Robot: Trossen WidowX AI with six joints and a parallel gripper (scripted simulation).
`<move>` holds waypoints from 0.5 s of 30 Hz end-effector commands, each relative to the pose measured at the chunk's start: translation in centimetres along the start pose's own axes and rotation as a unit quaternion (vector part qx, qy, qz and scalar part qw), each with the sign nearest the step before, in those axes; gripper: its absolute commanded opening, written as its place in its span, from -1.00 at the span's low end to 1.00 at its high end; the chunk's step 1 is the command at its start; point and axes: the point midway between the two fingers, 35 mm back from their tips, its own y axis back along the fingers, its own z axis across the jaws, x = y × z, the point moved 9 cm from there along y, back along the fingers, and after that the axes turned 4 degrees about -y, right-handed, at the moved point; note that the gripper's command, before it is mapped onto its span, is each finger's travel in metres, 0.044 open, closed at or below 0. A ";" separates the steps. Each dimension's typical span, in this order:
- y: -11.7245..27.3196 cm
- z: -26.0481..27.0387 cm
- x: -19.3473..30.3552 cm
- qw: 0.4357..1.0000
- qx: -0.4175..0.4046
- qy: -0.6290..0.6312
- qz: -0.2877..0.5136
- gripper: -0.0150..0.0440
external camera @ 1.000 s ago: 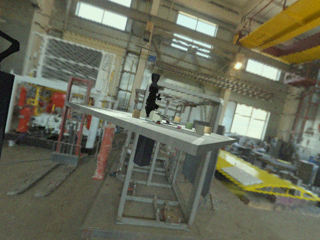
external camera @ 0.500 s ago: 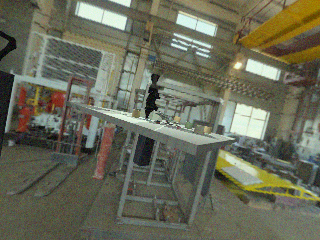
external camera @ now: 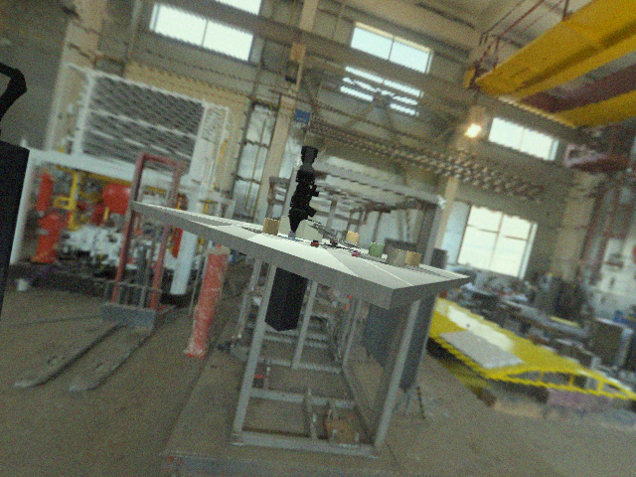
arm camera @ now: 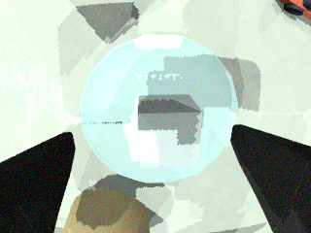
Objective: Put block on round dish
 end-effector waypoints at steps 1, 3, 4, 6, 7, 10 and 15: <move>4.0 -0.1 0.0 1.000 0.011 0.002 0.003 1.00; 4.0 -0.1 0.0 1.000 0.011 0.002 0.003 1.00; 4.0 -0.1 0.0 1.000 0.011 0.002 0.003 1.00; 4.0 -0.1 0.0 1.000 0.011 0.002 0.003 1.00; 4.2 -0.1 0.0 1.000 0.012 0.002 0.002 1.00; 7.7 0.1 0.0 1.000 0.020 0.001 0.001 1.00; 8.8 0.2 0.0 1.000 0.023 0.000 0.000 1.00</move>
